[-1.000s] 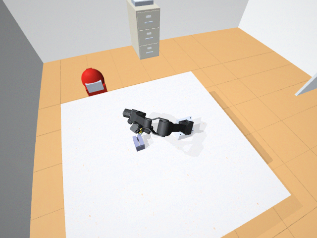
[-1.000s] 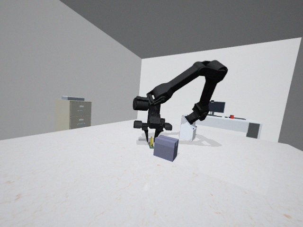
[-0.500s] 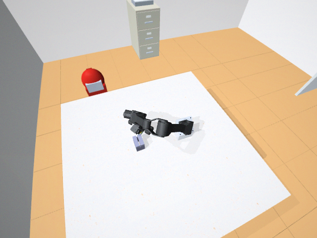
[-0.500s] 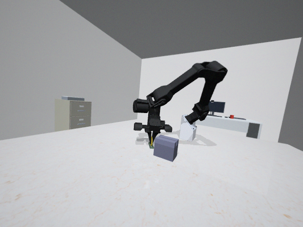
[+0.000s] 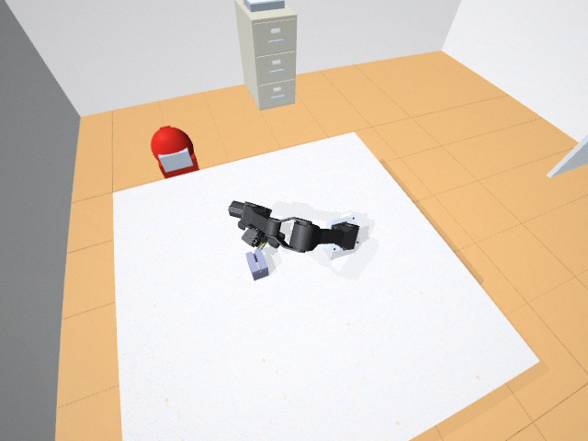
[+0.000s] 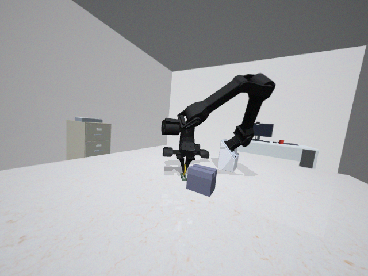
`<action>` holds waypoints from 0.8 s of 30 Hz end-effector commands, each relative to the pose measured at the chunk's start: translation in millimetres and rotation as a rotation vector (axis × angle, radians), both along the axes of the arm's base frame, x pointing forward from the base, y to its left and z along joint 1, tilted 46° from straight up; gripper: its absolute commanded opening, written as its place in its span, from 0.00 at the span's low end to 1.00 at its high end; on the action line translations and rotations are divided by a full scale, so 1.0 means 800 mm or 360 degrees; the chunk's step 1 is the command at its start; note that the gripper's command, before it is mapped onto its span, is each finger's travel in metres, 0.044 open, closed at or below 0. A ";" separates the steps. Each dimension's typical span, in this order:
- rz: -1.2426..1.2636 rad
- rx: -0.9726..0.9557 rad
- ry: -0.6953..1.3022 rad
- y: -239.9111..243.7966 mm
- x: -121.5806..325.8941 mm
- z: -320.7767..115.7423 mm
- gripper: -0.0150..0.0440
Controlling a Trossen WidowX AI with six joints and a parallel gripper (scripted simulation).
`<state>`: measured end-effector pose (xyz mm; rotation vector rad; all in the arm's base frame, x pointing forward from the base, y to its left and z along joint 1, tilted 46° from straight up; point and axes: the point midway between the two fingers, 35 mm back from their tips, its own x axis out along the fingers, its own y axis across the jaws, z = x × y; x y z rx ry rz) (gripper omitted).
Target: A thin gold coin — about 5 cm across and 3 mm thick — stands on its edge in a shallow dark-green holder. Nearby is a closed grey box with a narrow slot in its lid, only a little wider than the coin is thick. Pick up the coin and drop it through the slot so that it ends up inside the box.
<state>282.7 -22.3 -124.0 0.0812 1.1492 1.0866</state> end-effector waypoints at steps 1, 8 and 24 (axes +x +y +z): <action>-0.0002 -0.0019 -0.0023 -0.013 0.005 0.010 0.25; -0.0002 -0.0022 -0.0023 -0.029 0.007 0.025 0.25; -0.0001 -0.0021 -0.0022 -0.066 0.005 0.061 0.25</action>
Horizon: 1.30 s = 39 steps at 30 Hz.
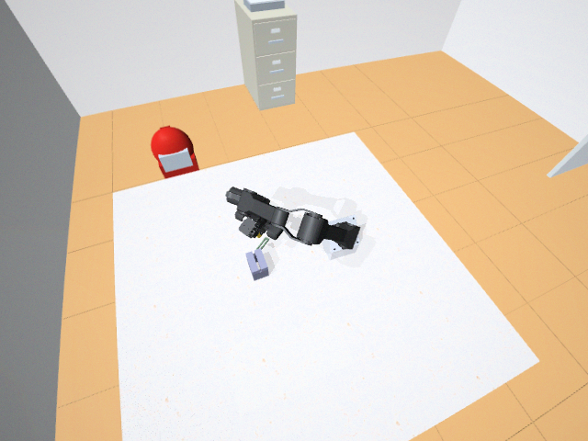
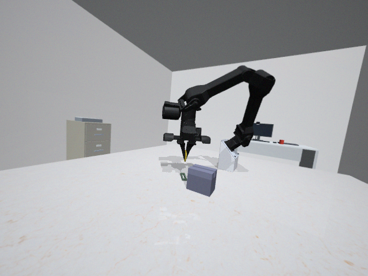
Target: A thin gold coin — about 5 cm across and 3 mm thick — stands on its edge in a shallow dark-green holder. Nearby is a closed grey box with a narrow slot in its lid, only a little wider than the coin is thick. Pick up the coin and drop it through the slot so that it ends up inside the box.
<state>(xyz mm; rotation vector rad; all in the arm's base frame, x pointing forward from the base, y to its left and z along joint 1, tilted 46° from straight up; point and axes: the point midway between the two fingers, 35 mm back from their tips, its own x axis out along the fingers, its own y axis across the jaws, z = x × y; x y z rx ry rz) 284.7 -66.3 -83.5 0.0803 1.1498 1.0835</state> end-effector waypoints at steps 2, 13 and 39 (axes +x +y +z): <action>0.0002 -0.0017 -0.0021 -0.015 0.002 0.015 0.25; 0.0131 -0.0015 -0.0153 -0.023 -0.002 0.024 0.25; 0.1035 -0.0007 -0.1086 -0.022 -0.013 0.026 0.25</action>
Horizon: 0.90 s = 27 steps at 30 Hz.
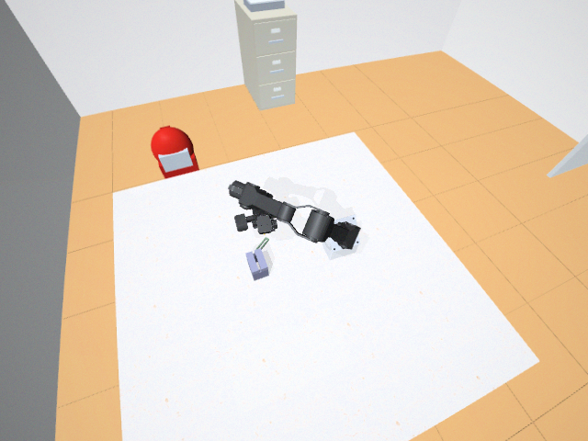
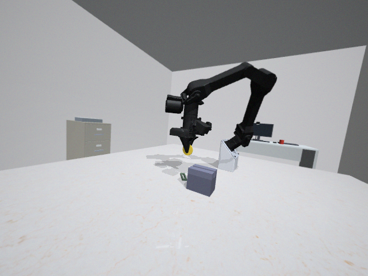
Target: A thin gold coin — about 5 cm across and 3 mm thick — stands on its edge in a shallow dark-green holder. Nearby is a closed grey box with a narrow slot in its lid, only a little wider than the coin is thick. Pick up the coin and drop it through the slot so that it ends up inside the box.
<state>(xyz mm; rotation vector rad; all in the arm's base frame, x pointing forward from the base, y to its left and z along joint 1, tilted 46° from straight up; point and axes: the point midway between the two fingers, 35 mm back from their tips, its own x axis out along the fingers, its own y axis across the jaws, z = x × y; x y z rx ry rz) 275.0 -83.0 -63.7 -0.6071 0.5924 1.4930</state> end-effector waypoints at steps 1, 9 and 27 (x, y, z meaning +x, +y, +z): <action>0.0072 -0.0011 -0.0078 -0.001 -0.001 0.002 0.25; 0.0071 -0.0014 -0.0078 0.004 0.005 0.008 0.25; 0.0061 -0.0021 -0.0075 0.034 0.035 0.041 0.25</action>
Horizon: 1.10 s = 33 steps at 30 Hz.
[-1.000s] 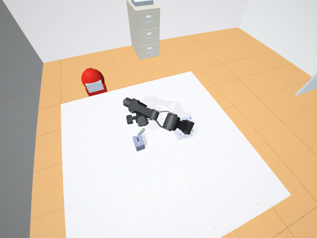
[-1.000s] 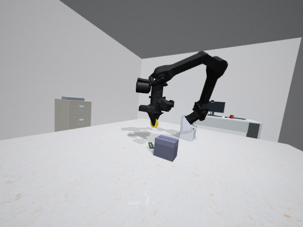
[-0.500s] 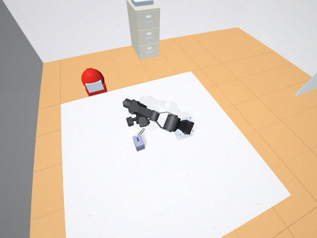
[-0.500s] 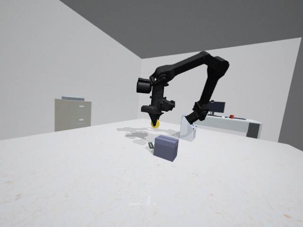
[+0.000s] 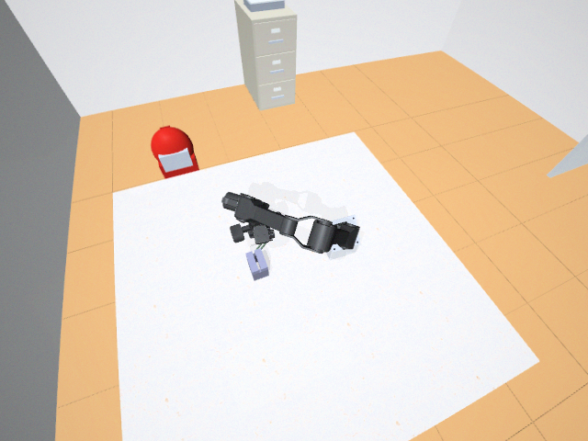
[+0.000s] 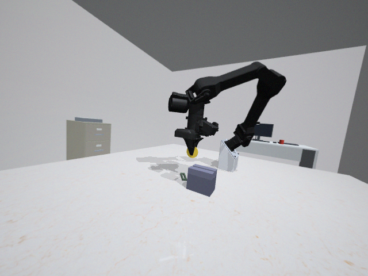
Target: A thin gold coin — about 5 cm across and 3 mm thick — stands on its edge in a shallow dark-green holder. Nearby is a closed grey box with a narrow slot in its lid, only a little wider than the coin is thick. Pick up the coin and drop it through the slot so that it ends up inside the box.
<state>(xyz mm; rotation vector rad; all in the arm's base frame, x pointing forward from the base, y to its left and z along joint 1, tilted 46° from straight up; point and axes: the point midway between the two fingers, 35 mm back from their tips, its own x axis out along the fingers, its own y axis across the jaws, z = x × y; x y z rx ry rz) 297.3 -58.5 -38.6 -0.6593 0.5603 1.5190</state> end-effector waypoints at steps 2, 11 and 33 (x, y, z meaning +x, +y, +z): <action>-0.0015 -0.0005 -0.0013 0.006 0.009 0.012 0.25; -0.0018 -0.0002 -0.0013 0.022 0.020 0.028 0.25; 0.0005 0.0013 -0.0002 0.054 0.034 0.052 0.25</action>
